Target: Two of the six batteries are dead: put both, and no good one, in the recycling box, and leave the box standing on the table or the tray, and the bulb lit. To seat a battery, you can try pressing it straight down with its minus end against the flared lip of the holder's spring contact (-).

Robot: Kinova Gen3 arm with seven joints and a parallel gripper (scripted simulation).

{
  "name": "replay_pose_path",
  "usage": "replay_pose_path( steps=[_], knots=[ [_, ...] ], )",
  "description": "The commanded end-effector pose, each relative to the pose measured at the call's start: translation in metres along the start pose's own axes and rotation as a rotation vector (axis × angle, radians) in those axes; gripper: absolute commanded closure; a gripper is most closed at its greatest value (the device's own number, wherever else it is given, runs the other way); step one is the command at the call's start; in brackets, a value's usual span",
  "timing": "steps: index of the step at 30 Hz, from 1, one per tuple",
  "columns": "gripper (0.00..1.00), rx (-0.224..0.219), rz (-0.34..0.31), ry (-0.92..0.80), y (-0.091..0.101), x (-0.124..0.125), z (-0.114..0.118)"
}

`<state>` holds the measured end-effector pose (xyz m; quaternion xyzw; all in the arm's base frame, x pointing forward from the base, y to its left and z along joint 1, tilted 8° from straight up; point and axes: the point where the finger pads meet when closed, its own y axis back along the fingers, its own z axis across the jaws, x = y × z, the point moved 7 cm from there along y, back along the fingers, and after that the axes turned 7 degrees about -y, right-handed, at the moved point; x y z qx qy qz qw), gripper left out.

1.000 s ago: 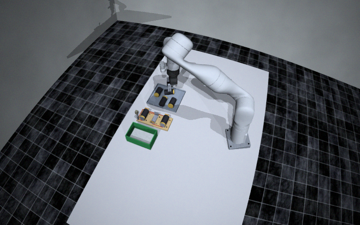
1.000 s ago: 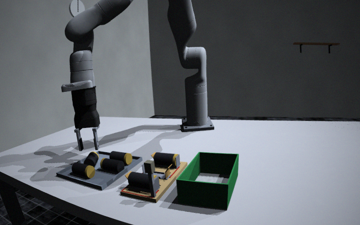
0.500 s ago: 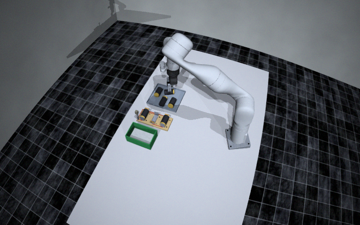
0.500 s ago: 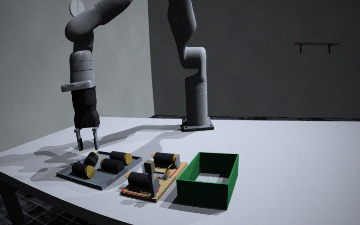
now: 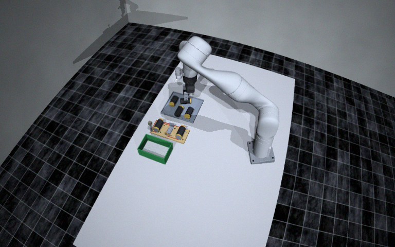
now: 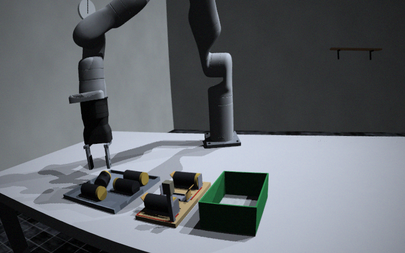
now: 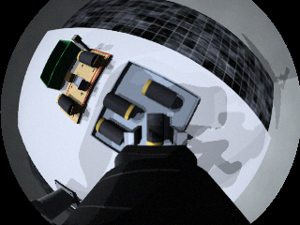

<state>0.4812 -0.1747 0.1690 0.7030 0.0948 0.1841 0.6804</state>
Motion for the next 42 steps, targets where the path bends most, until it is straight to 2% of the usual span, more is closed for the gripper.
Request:
replay_pose_path(
  steps=[1, 9, 14, 16, 20, 42],
  knots=[
    [0.10, -0.001, 0.002, 0.000, 0.001, 0.000, 0.000],
    [0.10, -0.001, 0.002, 0.000, -0.002, 0.000, 0.000],
    [0.10, -0.001, 0.002, 0.000, -0.021, 0.000, 0.000],
    [0.10, -0.001, 0.002, 0.000, -0.021, 0.000, 0.000],
    [0.10, -0.001, 0.002, 0.000, -0.033, 0.000, 0.000],
    [0.10, -0.001, 0.002, 0.000, -0.044, 0.000, 0.000]
  ],
)
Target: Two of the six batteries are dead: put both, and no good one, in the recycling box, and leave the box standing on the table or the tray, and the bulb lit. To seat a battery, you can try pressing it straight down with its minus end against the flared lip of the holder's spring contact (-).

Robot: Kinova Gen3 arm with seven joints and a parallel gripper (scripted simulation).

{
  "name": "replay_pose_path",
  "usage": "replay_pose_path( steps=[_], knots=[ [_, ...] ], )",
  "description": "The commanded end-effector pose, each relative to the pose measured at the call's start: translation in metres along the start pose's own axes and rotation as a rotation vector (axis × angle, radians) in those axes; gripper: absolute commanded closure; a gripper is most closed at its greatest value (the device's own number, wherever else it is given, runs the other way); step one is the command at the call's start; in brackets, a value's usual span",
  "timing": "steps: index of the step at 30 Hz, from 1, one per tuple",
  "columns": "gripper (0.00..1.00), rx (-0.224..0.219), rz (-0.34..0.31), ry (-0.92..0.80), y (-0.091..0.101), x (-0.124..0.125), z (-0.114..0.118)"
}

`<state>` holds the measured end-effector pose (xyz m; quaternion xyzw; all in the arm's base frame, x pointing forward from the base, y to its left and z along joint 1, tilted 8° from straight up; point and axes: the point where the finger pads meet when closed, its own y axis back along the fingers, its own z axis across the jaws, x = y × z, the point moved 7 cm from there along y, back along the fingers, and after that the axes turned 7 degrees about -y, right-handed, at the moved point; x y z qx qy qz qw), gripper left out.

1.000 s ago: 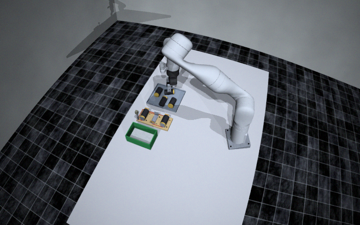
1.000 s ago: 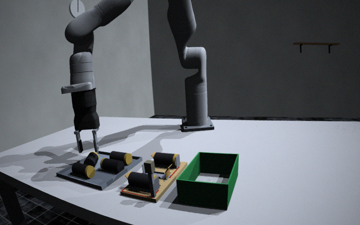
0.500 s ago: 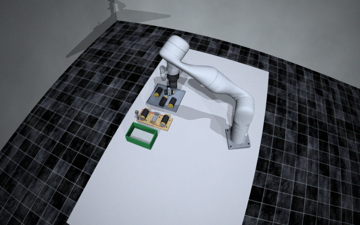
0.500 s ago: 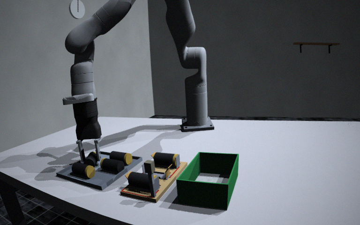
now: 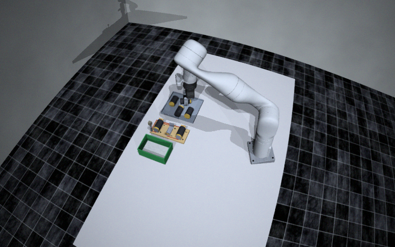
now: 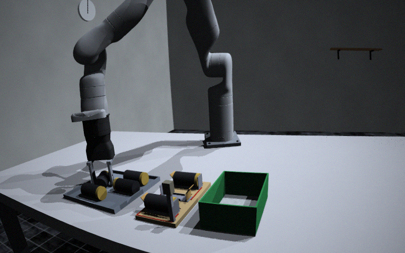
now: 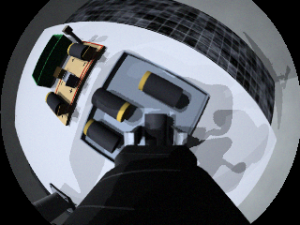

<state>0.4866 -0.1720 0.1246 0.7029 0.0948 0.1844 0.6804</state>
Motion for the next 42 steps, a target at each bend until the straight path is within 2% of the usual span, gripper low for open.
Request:
replay_pose_path(
  steps=[1, 2, 33, 36, 40, 42],
  knots=[
    [0.10, -0.001, 0.001, 0.000, 0.001, 0.000, 0.001],
    [0.43, -0.001, 0.001, 0.000, 0.001, 0.000, 0.001],
    [0.43, -0.001, 0.001, 0.000, 0.001, 0.000, 0.001],
    [0.43, -0.001, 0.001, 0.000, 0.005, 0.000, 0.001],
    [0.43, -0.001, 0.001, 0.000, 0.021, 0.000, 0.001],
    [0.43, -0.001, 0.001, 0.000, 0.021, 0.000, 0.001]
  ],
)
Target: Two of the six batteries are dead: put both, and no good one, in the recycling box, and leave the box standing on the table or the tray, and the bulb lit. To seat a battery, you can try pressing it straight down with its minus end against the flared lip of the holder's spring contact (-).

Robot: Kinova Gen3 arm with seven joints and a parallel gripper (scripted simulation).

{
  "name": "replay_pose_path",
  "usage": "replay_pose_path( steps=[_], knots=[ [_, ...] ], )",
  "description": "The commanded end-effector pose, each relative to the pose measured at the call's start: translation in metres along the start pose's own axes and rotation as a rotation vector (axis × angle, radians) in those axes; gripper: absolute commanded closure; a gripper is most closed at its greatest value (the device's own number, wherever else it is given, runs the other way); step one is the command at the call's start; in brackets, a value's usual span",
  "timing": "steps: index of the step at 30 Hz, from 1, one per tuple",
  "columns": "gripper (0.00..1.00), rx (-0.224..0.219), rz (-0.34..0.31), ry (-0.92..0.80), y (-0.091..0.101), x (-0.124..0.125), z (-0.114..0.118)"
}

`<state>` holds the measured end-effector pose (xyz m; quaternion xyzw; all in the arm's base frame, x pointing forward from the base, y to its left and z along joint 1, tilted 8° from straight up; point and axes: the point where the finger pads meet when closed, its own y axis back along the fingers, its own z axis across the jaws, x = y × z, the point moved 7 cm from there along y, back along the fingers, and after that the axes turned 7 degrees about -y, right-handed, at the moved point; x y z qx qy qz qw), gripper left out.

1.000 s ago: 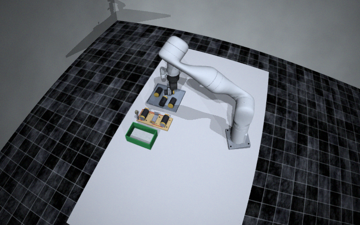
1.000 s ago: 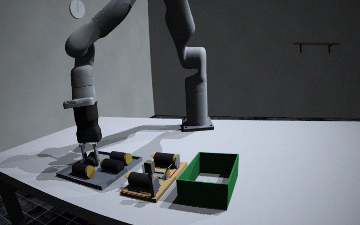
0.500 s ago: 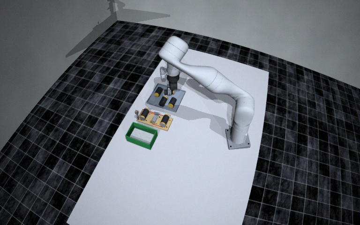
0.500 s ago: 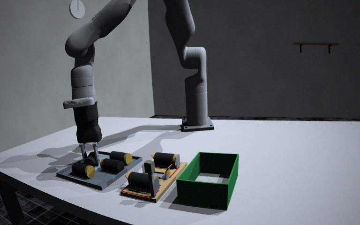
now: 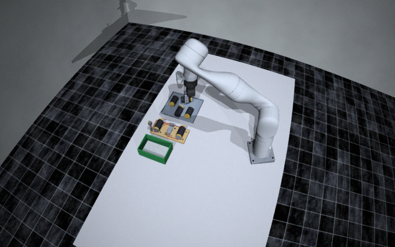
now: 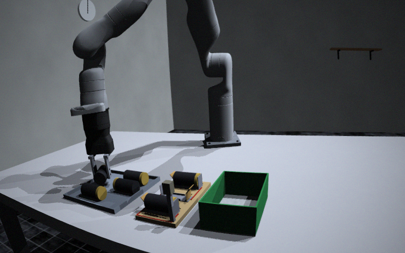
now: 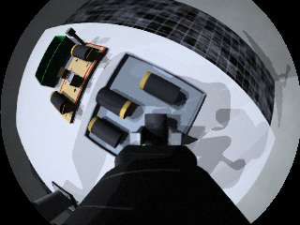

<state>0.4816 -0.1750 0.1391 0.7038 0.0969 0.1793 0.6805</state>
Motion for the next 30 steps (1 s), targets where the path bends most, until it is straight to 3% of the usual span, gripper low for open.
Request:
replay_pose_path(
  steps=[1, 6, 18, 27, 30],
  knots=[
    [0.43, -0.004, 0.011, 0.004, 0.011, 0.004, 0.000],
    [0.43, -0.004, 0.011, 0.004, 0.029, 0.004, 0.000],
    [0.43, -0.004, 0.011, 0.004, 0.037, 0.004, 0.000],
    [0.43, -0.004, 0.011, 0.004, 0.102, 0.003, -0.001],
    [0.43, -0.004, 0.011, 0.004, 0.114, 0.003, -0.001]
  ],
)
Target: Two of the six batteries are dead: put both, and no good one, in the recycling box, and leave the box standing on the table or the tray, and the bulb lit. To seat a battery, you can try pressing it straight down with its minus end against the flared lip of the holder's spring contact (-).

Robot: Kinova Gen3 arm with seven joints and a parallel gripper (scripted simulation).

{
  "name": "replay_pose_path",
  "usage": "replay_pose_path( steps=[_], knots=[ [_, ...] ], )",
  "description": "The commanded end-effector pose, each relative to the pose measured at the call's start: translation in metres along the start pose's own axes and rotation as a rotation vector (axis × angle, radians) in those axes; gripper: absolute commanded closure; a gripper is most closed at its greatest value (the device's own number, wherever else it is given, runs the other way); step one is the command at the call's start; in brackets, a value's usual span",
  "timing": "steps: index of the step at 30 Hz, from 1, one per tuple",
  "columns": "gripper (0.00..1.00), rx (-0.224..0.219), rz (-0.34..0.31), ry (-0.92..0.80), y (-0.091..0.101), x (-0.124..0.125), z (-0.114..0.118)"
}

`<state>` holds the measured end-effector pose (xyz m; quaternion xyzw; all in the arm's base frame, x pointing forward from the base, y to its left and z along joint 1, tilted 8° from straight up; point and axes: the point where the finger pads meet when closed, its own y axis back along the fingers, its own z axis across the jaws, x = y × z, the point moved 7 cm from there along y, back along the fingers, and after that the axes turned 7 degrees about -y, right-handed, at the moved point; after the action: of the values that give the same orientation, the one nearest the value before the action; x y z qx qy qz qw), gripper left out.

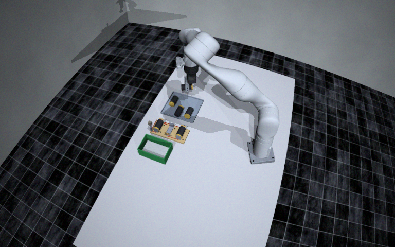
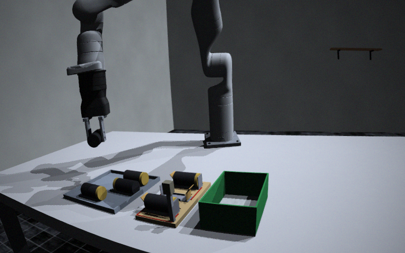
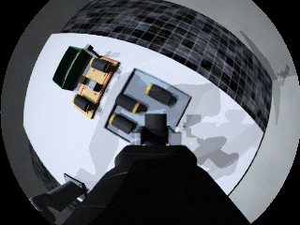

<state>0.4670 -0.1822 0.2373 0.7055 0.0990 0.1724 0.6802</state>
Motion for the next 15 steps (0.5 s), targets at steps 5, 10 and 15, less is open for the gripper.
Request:
replay_pose_path(
  steps=[5, 10, 15],
  knots=[
    [0.43, -0.009, 0.023, 0.012, 0.0176, 0.0067, -0.0009],
    [0.43, -0.009, 0.023, 0.012, 0.0176, 0.0067, -0.0009],
    [0.43, -0.009, 0.023, 0.017, 0.0176, 0.0067, -0.0009]
  ],
)
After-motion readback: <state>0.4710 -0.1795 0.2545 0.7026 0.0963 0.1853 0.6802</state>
